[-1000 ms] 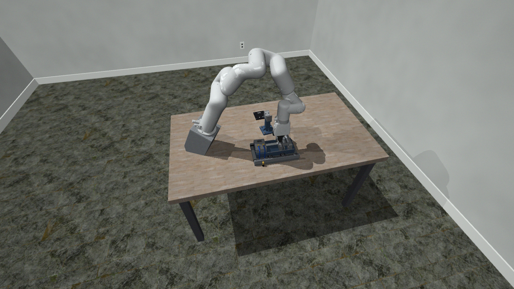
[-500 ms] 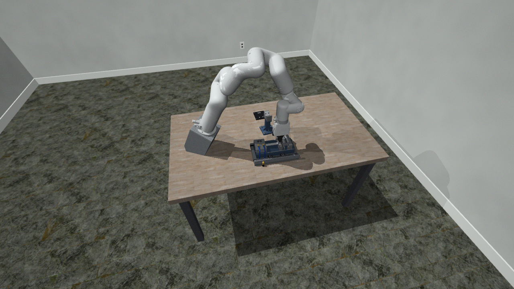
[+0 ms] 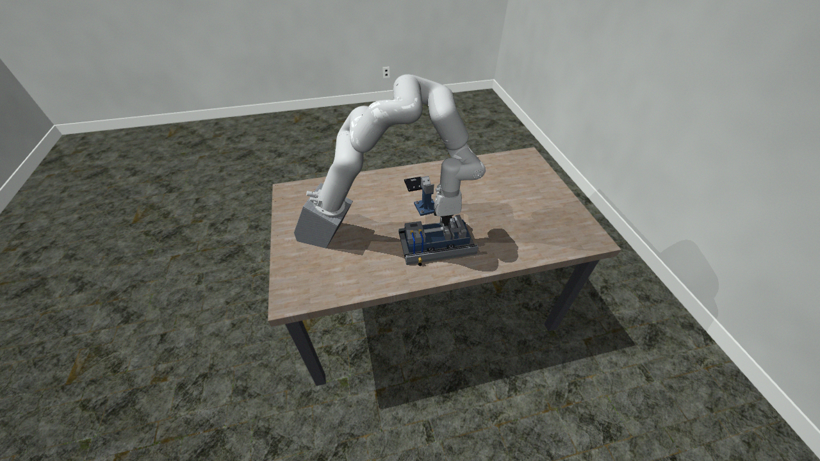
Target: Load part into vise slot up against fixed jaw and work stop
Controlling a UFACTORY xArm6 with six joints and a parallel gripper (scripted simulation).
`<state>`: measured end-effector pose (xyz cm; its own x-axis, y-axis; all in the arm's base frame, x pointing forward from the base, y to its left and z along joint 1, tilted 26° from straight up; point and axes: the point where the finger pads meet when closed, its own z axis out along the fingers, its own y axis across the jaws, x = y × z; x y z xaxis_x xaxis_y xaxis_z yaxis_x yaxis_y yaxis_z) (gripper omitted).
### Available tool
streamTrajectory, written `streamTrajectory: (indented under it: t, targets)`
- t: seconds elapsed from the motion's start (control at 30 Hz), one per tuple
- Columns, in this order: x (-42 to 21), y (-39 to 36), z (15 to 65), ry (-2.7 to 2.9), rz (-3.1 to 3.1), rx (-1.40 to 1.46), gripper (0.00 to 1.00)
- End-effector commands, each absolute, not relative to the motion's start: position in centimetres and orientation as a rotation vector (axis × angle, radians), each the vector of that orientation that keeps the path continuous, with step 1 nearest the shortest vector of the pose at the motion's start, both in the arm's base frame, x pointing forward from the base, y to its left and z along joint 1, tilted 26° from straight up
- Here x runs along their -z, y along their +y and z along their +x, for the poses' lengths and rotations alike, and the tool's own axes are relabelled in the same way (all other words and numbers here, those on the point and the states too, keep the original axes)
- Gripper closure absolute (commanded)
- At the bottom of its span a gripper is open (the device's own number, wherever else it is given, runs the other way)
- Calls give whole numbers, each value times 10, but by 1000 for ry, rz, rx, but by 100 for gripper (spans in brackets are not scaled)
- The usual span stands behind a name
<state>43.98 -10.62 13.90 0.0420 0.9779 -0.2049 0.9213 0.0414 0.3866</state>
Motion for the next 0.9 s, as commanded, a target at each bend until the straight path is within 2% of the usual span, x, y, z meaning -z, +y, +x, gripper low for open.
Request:
streamTrajectory:
  t: [0.0,0.87]
  targets:
    - [-142,-106,440,1909,1910,-185,100]
    - [-187,-95,420,1909,1910,-185,100]
